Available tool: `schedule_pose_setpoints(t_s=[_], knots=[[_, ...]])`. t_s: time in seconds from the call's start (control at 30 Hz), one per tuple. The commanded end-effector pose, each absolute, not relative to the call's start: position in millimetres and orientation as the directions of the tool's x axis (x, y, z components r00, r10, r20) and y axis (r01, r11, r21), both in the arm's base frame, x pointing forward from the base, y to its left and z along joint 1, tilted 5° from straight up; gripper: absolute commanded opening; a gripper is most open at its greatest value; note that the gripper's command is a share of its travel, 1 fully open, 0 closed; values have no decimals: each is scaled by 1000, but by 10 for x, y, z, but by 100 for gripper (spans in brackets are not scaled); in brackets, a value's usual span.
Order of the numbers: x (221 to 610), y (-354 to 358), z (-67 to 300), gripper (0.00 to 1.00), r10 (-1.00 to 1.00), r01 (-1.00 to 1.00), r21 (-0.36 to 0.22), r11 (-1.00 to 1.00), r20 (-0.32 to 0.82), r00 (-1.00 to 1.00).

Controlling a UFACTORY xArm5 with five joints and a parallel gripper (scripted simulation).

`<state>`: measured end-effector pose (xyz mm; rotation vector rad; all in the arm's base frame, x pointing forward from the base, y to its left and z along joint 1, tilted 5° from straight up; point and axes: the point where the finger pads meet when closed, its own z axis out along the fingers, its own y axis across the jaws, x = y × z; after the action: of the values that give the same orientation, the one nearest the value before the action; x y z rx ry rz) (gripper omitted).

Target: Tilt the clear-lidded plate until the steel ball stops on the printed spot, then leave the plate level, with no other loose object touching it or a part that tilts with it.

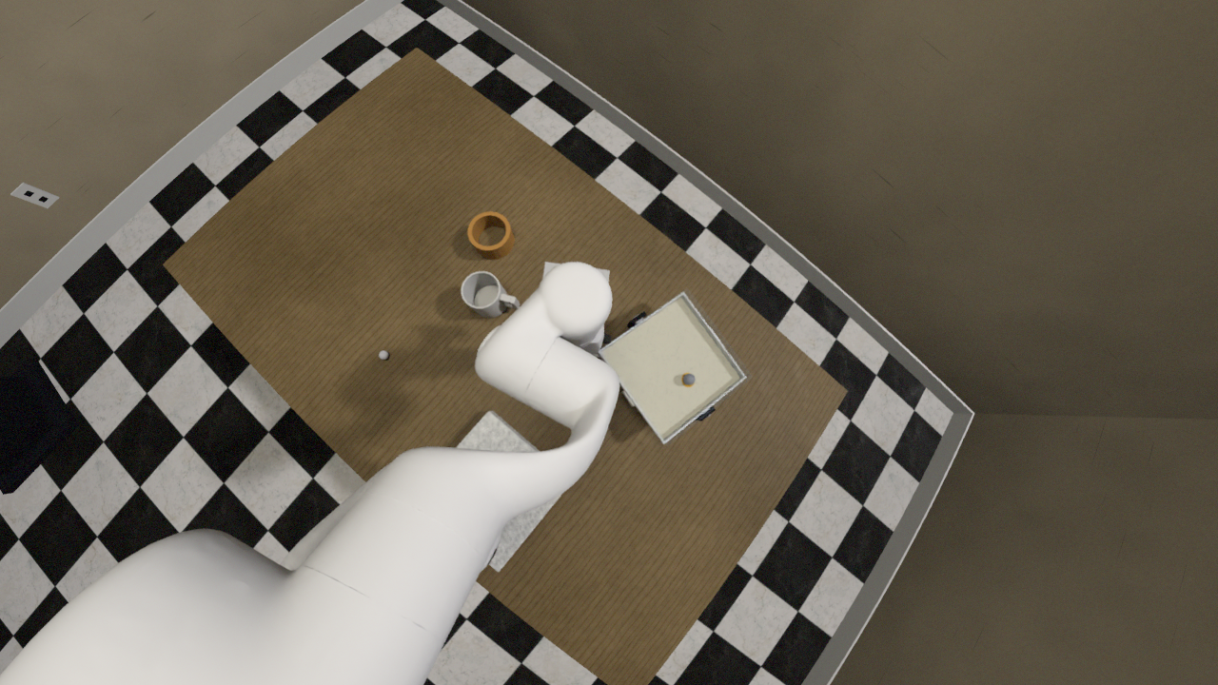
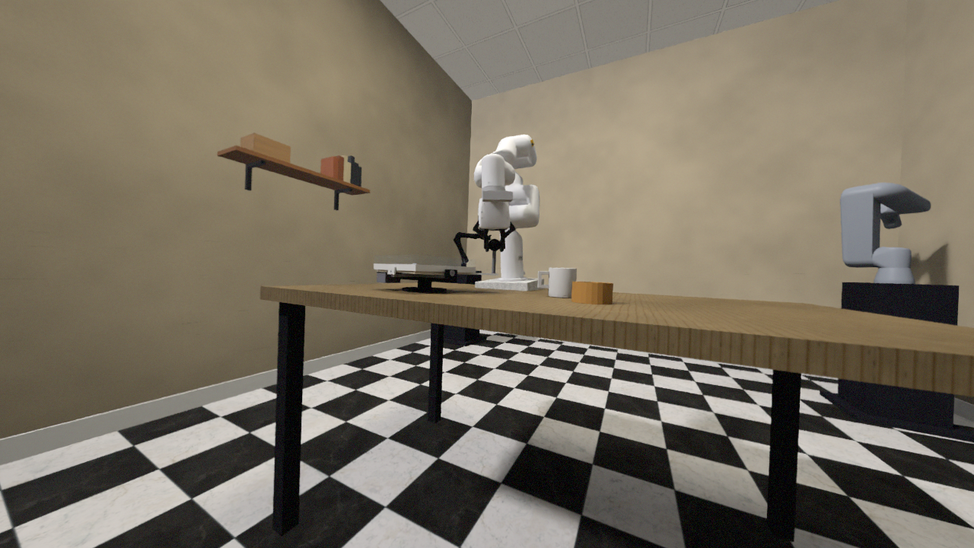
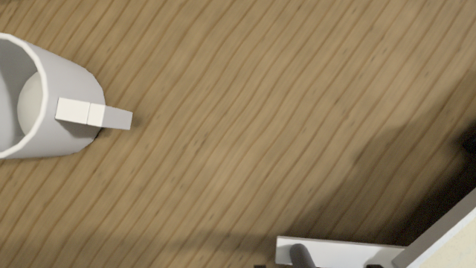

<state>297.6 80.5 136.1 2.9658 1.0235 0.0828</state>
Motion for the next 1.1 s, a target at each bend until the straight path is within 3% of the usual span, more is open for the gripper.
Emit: schedule_pose_setpoints(t_s=[0.0,0.67,0.7,1.07], knots=[[2986,802,1371,0,617,617,22,-787,52,785],[2982,800,1369,0,620,620,22,-785,51,783],[2982,800,1369,62,620,620,22,-785,51,783],[2982,800,1369,62,620,620,22,-785,51,783]])
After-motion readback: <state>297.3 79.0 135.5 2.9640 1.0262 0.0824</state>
